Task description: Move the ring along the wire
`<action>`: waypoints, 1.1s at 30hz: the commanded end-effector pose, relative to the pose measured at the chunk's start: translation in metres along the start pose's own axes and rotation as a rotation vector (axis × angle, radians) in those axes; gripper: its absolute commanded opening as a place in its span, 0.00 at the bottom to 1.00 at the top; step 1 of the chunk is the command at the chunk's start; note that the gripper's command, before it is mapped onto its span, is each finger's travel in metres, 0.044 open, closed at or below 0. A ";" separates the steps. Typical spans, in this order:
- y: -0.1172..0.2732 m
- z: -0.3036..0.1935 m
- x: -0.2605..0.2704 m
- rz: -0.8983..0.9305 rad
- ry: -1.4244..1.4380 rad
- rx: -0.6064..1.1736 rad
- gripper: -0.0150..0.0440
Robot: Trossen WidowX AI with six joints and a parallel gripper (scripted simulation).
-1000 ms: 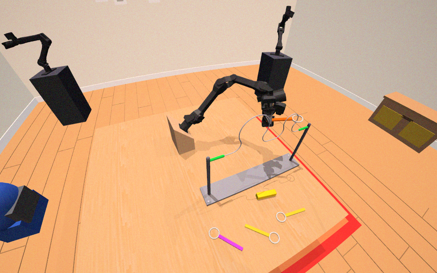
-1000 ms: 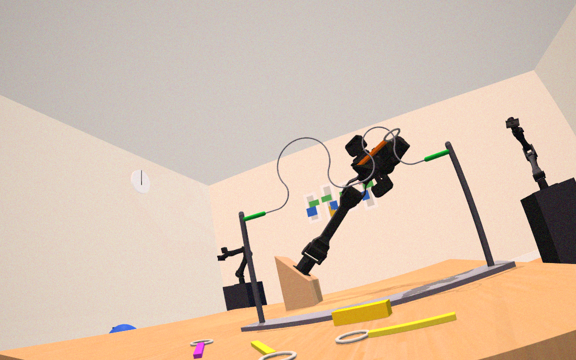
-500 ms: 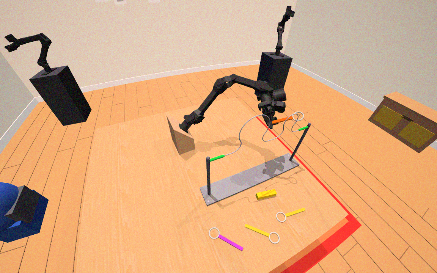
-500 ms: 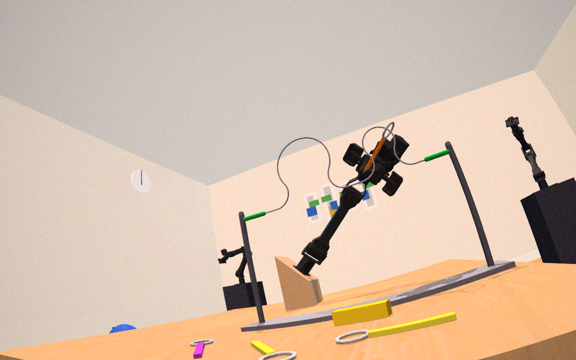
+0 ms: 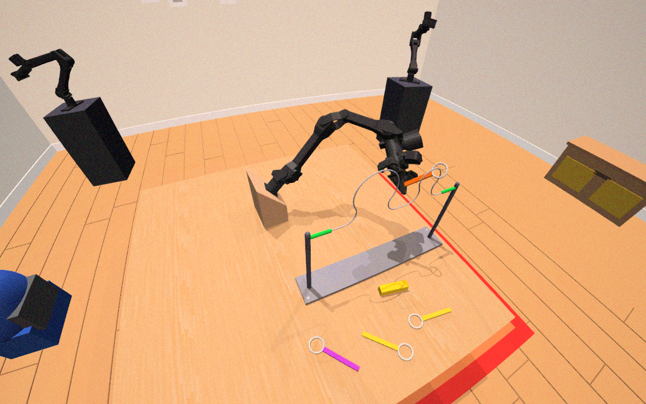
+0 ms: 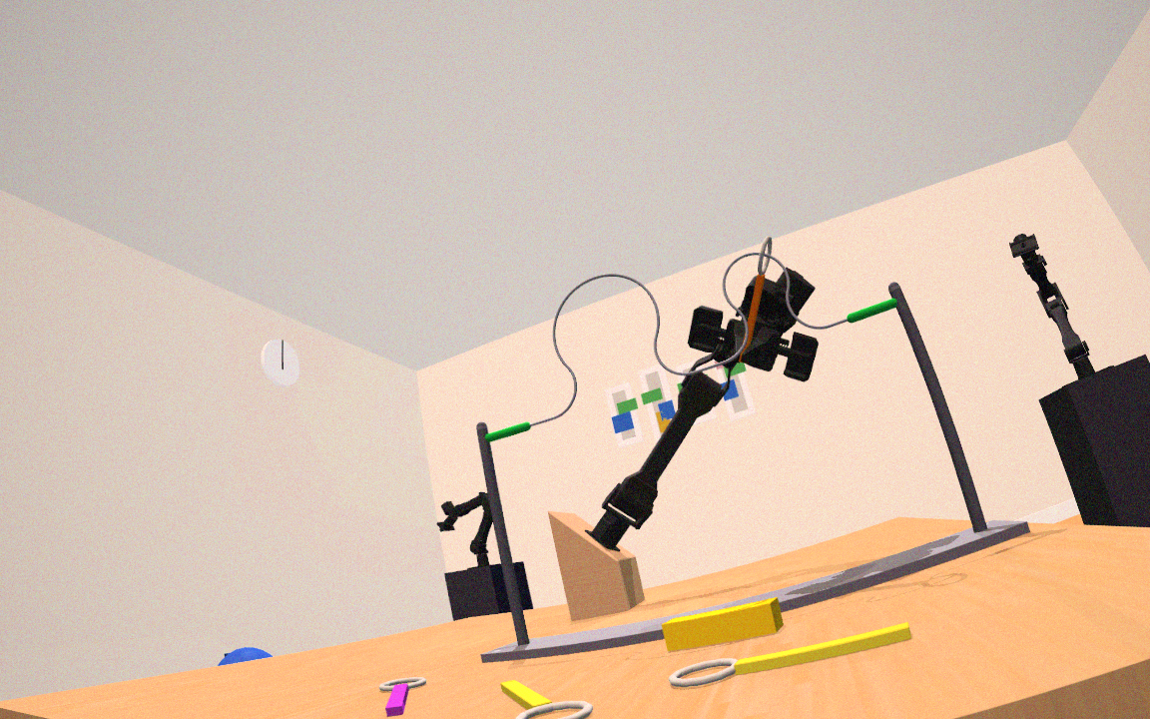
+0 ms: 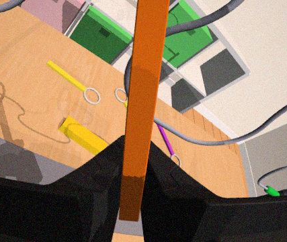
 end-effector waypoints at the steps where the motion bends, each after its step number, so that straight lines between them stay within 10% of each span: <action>1: 0.002 0.002 0.003 0.043 -0.078 -0.019 0.00; 33: 0.009 0.023 0.032 0.415 -0.735 -0.135 0.00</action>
Point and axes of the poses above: the point midway between the two fingers, 35 mm back from their tips, its own y axis back along the fingers, its own x axis across the jaws, z = x × y, the point moved 4 cm from there along y, back along the fingers, and after that the axes turned 14 degrees about y, right-handed, at the moved point
